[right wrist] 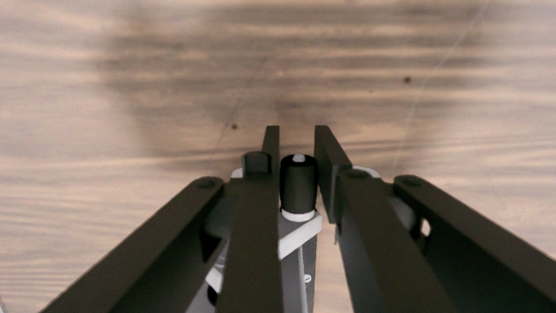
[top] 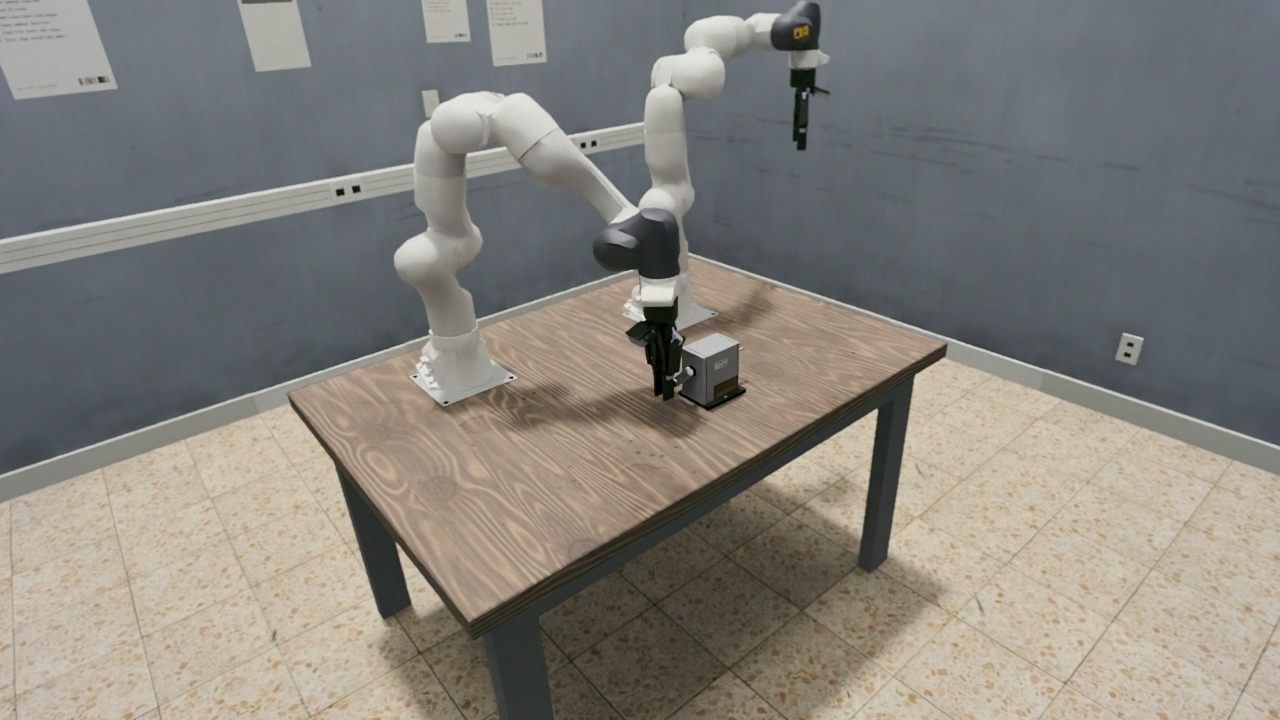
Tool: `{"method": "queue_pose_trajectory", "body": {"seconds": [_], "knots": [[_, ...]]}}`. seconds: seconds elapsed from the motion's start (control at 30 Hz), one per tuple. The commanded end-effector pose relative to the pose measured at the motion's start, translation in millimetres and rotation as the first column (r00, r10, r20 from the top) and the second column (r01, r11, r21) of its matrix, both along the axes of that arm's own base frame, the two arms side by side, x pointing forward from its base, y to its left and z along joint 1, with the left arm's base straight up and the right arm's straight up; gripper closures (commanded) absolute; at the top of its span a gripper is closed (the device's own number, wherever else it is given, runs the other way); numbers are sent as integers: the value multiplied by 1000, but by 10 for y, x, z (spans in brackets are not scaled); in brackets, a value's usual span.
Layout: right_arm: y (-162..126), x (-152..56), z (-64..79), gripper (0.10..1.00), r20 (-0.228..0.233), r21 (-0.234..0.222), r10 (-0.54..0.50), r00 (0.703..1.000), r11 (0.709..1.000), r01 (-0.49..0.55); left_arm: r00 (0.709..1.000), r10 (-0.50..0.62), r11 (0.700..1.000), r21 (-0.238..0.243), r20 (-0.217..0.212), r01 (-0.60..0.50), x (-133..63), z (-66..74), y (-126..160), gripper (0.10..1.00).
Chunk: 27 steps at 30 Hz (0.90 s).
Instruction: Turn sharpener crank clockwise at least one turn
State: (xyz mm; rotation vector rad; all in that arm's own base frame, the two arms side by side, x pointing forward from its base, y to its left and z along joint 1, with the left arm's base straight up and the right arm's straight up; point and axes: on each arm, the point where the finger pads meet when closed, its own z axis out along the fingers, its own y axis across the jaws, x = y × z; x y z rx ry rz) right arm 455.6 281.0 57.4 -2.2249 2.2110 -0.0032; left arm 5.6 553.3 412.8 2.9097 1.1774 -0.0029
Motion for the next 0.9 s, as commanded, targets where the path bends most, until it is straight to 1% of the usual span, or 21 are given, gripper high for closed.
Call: {"method": "queue_pose_trajectory", "body": {"seconds": [0.0, 0.43, 0.5, 0.87], "knots": [[-3, -46, 35, 999, -5, -2, -6, 1000, 1000, 6, 1000, 7, 1000, 3, 1, -7, -5, 2, 12, 98], [-3, -123, 189, 999, -5, -2, -6, 1000, 1000, 6, 1000, 7, 1000, 3, 1, -7, -5, 2, 12, 98], [-3, -123, 189, 999, -5, -2, -6, 1000, 1000, 6, 1000, 7, 1000, 3, 1, -7, -5, 2, 12, 98], [-3, -143, 333, 999, -5, -2, -6, 1000, 1000, 6, 1000, 7, 1000, 3, 1, -7, -5, 2, 12, 98]]}}
